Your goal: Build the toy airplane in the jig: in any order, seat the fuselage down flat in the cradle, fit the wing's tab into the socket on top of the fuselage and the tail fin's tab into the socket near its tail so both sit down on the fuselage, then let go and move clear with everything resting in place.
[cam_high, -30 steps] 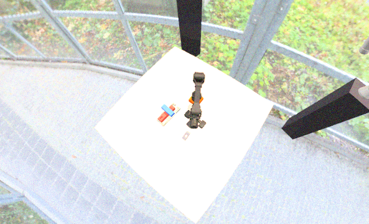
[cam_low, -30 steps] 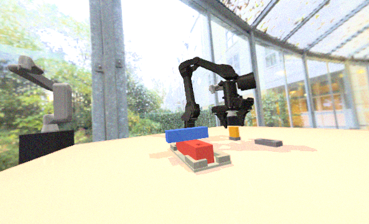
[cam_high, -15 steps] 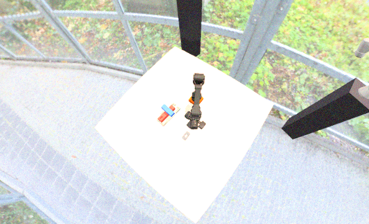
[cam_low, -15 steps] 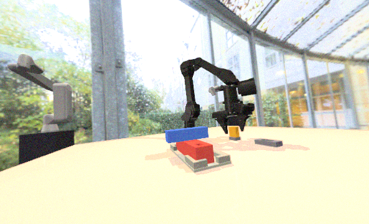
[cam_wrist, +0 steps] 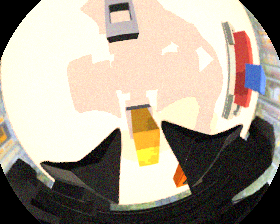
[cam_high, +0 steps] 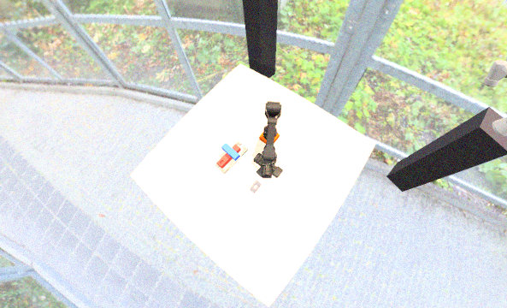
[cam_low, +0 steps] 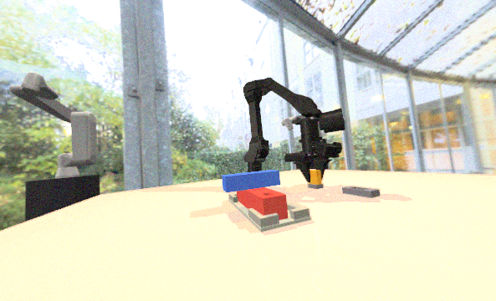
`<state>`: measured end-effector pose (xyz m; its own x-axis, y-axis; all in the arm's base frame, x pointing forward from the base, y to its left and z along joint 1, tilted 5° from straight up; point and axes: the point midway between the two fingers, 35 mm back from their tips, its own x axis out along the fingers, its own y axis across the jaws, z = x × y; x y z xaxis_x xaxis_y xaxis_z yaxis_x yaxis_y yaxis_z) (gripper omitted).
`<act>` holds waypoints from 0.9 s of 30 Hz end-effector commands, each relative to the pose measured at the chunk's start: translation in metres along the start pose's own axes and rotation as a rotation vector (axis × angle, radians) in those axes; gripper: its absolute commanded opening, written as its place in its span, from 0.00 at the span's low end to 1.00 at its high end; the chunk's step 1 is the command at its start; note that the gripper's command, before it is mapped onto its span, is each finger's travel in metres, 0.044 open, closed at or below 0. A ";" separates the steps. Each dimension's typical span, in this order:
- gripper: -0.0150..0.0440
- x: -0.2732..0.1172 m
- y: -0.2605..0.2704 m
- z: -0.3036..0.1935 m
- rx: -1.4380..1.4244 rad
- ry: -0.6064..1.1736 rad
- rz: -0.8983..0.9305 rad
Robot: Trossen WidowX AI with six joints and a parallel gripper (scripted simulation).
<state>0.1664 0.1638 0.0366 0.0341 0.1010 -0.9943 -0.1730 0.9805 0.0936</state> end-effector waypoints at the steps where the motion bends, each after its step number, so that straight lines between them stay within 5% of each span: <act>1: 0.51 0.001 0.000 0.000 0.003 -0.001 -0.004; 4: 0.38 0.001 0.000 0.000 0.003 -0.001 -0.004; 12: 0.25 0.001 0.000 0.000 0.003 -0.001 -0.004; 27: 0.25 -0.031 0.004 0.005 0.005 0.004 -0.011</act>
<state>0.1678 0.1646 0.0582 0.0215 0.0847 -0.9962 -0.1684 0.9825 0.0799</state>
